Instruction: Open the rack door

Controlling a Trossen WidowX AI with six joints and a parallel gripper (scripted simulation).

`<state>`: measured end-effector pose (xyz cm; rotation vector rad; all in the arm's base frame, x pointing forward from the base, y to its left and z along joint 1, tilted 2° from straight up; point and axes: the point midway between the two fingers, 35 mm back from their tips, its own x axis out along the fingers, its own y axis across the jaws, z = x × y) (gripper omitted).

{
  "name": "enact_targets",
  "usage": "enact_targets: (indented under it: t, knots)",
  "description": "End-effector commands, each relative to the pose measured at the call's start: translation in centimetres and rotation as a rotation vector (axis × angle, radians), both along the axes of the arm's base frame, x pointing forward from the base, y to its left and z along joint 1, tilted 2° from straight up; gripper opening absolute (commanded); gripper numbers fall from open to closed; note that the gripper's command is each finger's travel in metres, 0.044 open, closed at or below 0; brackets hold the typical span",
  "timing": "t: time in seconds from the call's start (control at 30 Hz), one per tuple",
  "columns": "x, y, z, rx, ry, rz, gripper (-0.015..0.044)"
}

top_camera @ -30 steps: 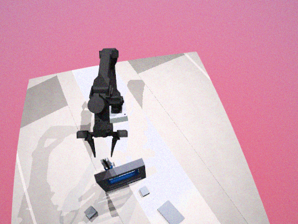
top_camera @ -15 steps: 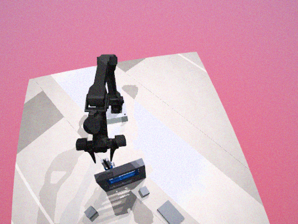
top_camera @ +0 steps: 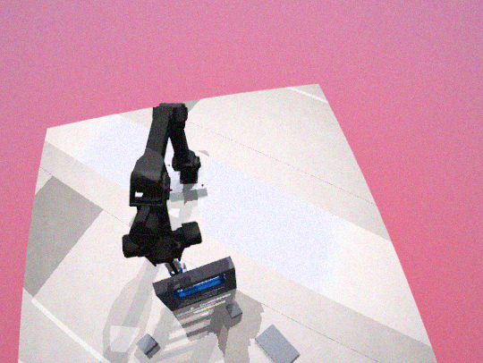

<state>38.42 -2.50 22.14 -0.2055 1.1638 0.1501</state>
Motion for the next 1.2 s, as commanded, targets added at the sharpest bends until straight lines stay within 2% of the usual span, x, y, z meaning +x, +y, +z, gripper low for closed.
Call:
enact_targets:
  t: [0.0, 0.47, 1.17]
  knots:
    - [-0.2, -0.1, -0.7, 0.004, 0.078, 0.022, 0.0286]
    - [-1.7, -0.7, -2.5, 0.03, 0.361, 0.085, 0.0286]
    - [-1.4, -0.7, -5.1, 0.016, 0.375, 0.086, 0.0286]
